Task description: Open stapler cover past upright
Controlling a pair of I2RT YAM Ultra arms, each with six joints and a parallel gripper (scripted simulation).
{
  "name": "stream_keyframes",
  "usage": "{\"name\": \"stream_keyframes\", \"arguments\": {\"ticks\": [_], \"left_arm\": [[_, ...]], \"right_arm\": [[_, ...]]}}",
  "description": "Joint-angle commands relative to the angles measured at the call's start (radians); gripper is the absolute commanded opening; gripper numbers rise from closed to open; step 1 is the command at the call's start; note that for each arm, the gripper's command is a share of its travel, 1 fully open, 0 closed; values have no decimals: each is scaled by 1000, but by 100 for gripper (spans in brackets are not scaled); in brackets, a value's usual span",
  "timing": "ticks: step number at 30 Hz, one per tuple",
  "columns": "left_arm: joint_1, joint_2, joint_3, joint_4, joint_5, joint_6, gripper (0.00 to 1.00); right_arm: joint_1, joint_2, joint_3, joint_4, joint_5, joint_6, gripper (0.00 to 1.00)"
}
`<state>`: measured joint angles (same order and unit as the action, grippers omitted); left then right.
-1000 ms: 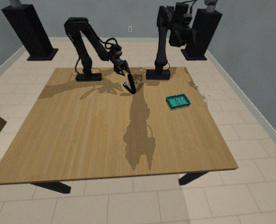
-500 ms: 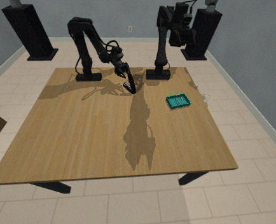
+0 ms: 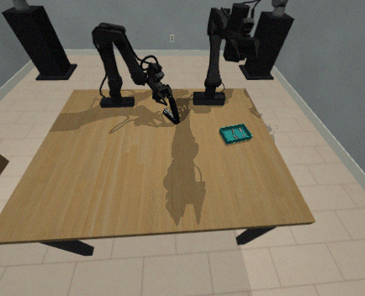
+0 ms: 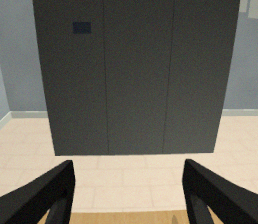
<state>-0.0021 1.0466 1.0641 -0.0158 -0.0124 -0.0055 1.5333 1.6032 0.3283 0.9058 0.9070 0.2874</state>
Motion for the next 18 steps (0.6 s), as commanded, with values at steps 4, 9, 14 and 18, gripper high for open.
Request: {"name": "stream_keyframes", "arguments": {"ticks": [4,9,14,18], "left_arm": [[6,-1,-12,20,12,5,57],[6,-1,-12,20,12,5,57],[6,-1,-12,20,12,5,57],[6,-1,-12,20,12,5,57]], "right_arm": [[-12,13,34,3,-3,-5,50],[-29,-27,57,37,-25,-30,50],[-70,-97,126,-146,-5,-11,50],[-28,-181,162,-346,-14,29,50]]}}
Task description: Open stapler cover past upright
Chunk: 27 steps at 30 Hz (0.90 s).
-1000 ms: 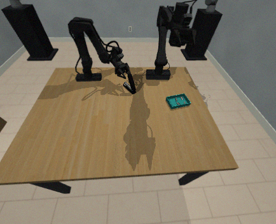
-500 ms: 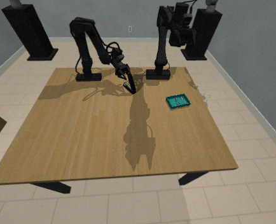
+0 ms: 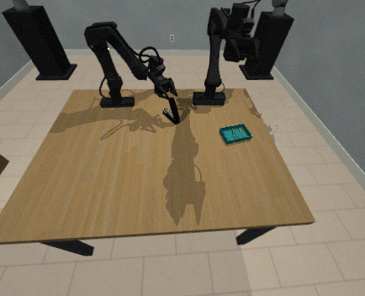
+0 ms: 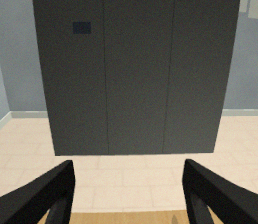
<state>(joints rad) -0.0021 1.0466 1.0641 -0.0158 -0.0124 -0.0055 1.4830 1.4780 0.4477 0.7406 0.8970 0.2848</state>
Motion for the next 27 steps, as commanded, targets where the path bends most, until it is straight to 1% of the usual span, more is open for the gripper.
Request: {"name": "stream_keyframes", "arguments": {"ticks": [1,2,4,5,9,11,13,14,16,19,27], "left_arm": [[6,-1,-12,20,12,5,57],[6,-1,-12,20,12,5,57],[6,-1,-12,20,12,5,57],[6,-1,-12,20,12,5,57],[6,-1,-12,20,12,5,57],[6,-1,-12,20,12,5,57],[6,-1,-12,20,12,5,57],[6,-1,-12,20,12,5,57],[6,-1,-12,20,12,5,57],[6,-1,-12,20,12,5,57],[6,-1,-12,20,12,5,57]], "right_arm": [[33,-75,47,-223,-4,40,50],[44,-95,50,-264,-4,49,50],[44,-95,50,-264,-4,49,50],[56,-120,68,-344,-4,76,50],[95,-200,75,-481,63,160,50],[128,-214,69,-516,95,202,50],[162,-214,76,-528,104,241,50],[171,-187,67,-523,97,260,50],[160,-170,37,-536,118,282,50],[192,-178,4,-550,123,296,50],[231,-185,-8,-571,118,308,50]]}}
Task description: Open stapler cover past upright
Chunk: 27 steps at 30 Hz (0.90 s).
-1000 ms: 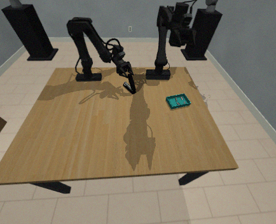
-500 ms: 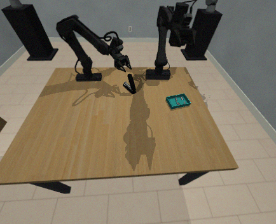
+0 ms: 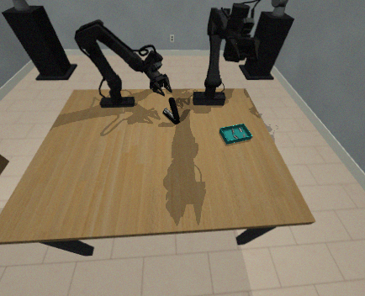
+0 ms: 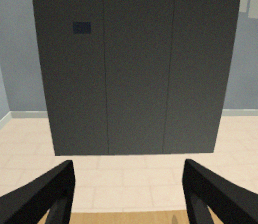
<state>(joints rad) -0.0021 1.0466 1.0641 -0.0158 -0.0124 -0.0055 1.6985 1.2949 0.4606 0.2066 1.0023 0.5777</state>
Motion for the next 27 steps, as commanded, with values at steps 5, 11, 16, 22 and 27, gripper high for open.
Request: {"name": "stream_keyframes", "arguments": {"ticks": [5,11,16,22,27], "left_arm": [[6,-1,-12,20,12,5,57],[6,-1,-12,20,12,5,57],[6,-1,-12,20,12,5,57],[6,-1,-12,20,12,5,57],[6,-1,-12,20,12,5,57]], "right_arm": [[17,-1,-20,-41,14,19,50],[-7,15,-30,9,4,2,50],[-34,33,-53,72,-26,-25,50],[-70,69,-56,142,-55,-63,50],[-92,91,-56,183,-73,-85,50]]}}
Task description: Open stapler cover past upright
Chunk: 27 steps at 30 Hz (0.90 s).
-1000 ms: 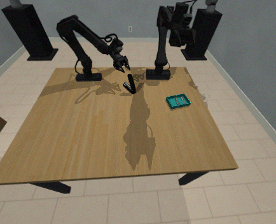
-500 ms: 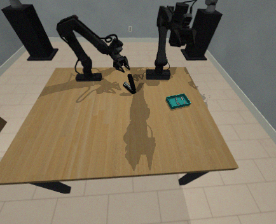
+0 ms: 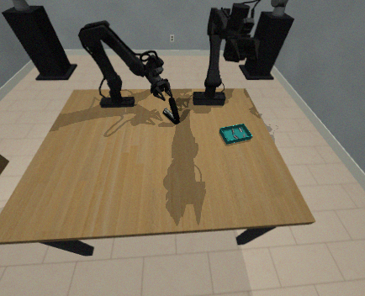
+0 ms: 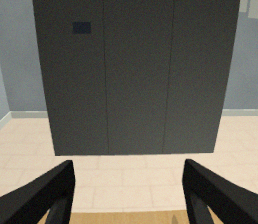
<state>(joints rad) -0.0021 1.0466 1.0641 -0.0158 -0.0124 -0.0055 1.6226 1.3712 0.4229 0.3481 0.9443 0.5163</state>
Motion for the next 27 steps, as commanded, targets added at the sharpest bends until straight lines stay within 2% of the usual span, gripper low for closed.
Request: {"name": "stream_keyframes", "arguments": {"ticks": [1,16,27], "left_arm": [[6,-1,-12,20,12,5,57],[6,-1,-12,20,12,5,57],[6,-1,-12,20,12,5,57]], "right_arm": [[-17,15,-18,41,-15,-23,50],[-96,105,3,178,-83,-94,50],[-114,129,17,211,-92,-110,50]]}}
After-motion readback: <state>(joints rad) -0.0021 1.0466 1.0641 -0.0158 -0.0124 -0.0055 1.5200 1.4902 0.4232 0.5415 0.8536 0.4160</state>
